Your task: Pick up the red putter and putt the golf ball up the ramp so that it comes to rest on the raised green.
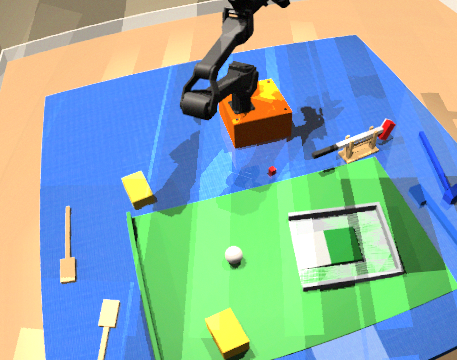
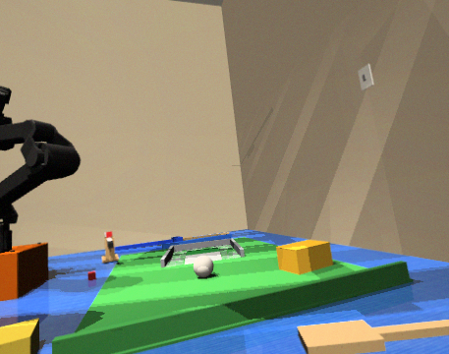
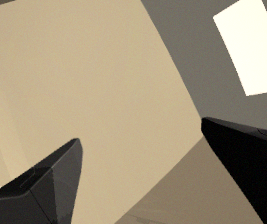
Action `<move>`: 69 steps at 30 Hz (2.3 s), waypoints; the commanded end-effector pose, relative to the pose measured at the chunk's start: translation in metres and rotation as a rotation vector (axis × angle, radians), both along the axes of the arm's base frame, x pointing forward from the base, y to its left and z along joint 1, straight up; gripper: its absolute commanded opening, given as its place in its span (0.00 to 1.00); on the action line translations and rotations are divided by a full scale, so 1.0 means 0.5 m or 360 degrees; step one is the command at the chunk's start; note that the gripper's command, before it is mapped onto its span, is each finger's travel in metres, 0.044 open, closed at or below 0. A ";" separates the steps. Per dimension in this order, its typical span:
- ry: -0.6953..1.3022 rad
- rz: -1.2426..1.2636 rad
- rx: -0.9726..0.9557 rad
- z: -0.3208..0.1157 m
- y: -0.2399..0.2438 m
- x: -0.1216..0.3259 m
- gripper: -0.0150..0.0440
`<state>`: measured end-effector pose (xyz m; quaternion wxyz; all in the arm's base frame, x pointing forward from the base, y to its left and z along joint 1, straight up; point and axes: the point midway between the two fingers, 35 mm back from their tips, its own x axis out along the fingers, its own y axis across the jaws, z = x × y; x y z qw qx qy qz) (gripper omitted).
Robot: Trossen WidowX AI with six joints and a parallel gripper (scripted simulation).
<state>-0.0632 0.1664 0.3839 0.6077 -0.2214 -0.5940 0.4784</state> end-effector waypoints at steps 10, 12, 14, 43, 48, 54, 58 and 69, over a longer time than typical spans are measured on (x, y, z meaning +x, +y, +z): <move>-0.0307 -0.0359 -0.0566 -0.107 0.171 0.043 1.00; -0.0334 -0.0442 -0.0726 -0.140 0.205 0.073 1.00; -0.0339 -0.0522 -0.0893 -0.175 0.235 0.111 1.00; 0.1805 -0.1050 -0.2701 -0.673 -0.027 0.605 1.00; 0.1869 -0.1044 -0.2705 -0.678 -0.037 0.607 1.00; 0.1869 -0.1044 -0.2705 -0.706 -0.039 0.609 1.00; 0.1869 -0.1044 -0.2705 -0.725 -0.041 0.611 1.00; 0.1869 -0.1044 -0.2706 -0.771 -0.041 0.612 1.00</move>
